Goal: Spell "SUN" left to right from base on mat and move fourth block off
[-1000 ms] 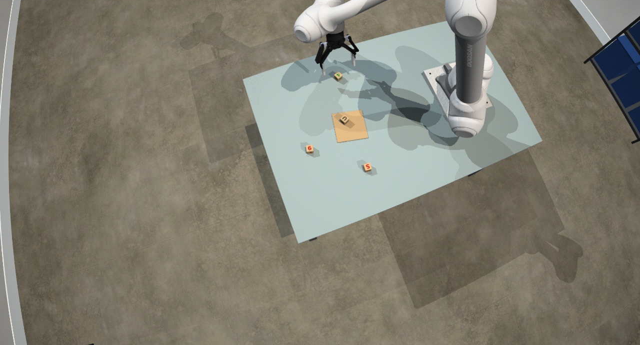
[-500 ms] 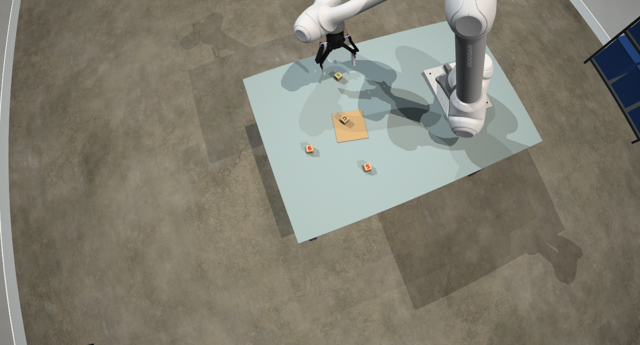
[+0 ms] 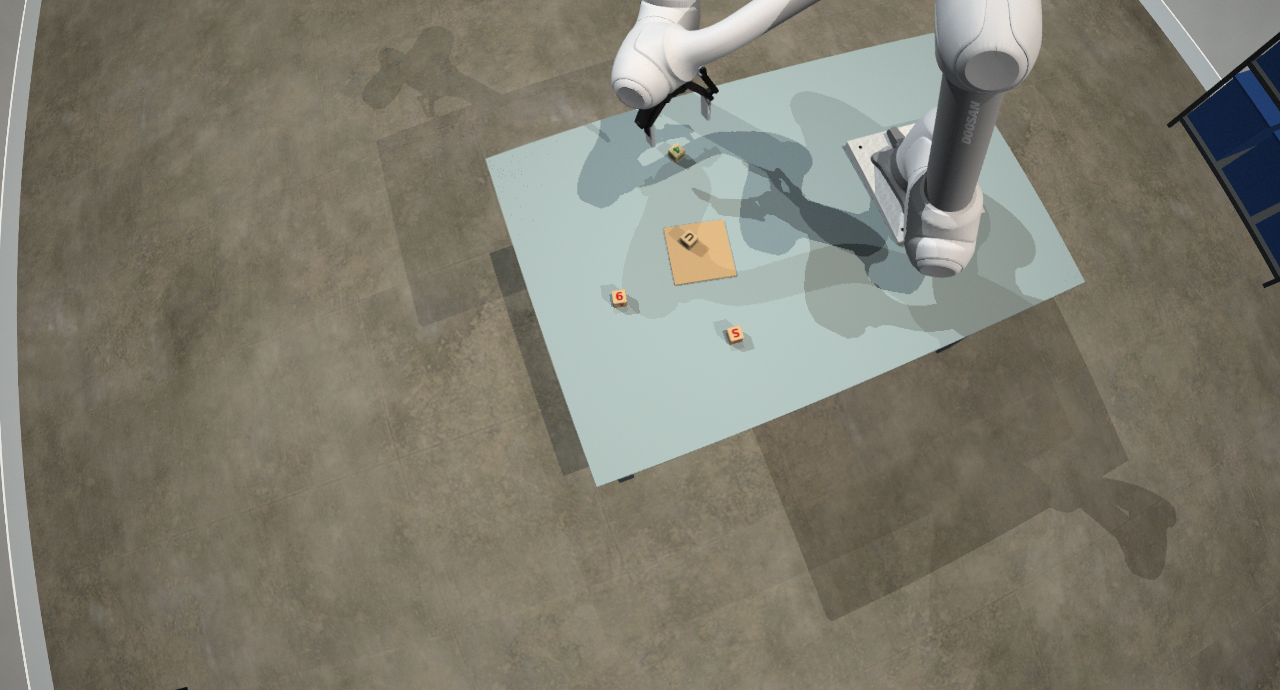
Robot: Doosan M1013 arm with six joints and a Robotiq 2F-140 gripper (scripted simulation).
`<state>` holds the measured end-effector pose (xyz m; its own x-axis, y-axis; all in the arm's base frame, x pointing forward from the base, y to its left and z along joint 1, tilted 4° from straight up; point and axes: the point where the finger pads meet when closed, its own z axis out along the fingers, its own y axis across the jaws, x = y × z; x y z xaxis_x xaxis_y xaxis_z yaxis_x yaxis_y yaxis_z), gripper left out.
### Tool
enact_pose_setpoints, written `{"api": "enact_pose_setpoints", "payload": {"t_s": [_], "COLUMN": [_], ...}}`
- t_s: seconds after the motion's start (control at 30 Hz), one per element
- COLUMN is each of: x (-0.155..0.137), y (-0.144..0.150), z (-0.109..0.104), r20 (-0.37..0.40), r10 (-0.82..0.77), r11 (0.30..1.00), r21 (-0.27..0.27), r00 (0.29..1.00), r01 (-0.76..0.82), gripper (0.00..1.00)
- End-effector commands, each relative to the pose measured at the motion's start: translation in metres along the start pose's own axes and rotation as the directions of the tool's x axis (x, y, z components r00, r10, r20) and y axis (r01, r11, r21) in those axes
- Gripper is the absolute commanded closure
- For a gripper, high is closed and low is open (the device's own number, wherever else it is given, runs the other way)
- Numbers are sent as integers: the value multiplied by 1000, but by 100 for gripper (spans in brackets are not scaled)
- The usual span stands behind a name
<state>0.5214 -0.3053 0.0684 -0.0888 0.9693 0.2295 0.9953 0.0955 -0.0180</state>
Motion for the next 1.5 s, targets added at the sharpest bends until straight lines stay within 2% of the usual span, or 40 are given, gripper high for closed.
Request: {"api": "enact_pose_setpoints", "payload": {"t_s": [0.0,0.1,0.17,0.7,0.9,1.03,1.07,1.47], "x": [6,9,10,9,5,5,5,5], "y": [0,2,3,3,2,1,1,1], "z": [-17,-31,-33,-33,-4,-1,-1,-1], "r20": [92,155,166,166,166,166,166,166], "r10": [-103,-174,-187,-187,-187,-187,-187,-187], "r11": [995,985,982,982,982,982,982,982], "r21": [20,39,43,43,45,45,45,45], "r00": [990,972,968,968,968,968,968,968], "r01": [101,170,182,182,182,182,182,182], "gripper": [0,0,0,0,0,0,60,60]}}
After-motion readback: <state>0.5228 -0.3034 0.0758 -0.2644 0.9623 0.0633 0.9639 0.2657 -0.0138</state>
